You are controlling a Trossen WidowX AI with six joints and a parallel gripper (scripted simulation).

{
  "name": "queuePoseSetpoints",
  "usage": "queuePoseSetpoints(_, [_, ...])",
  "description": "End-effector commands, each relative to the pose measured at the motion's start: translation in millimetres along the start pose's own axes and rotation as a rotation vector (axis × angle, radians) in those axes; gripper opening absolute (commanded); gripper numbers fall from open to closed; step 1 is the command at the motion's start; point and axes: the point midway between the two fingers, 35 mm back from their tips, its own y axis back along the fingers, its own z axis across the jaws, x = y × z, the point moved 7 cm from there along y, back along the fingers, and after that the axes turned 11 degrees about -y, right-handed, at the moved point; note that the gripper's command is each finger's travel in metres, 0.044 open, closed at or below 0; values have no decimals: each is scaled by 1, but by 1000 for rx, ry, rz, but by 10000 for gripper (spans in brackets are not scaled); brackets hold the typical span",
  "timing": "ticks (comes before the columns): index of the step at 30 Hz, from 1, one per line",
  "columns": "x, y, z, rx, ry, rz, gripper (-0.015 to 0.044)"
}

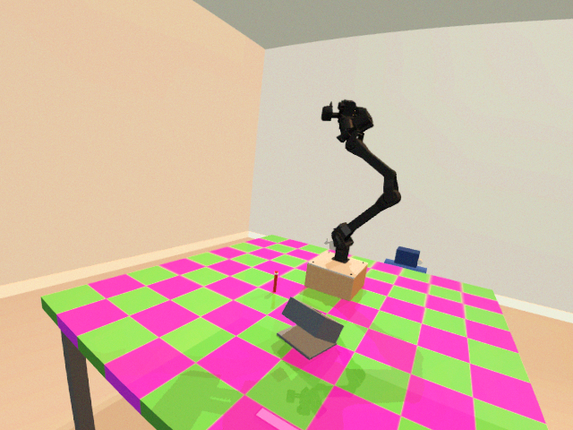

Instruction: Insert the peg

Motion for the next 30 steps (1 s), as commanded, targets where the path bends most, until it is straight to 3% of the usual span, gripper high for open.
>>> queuePoseSetpoints(1, [23,-3,31,-118,-81,74,440])
queuePoseSetpoints(30, [110,56,179,-611,-581,618,440])
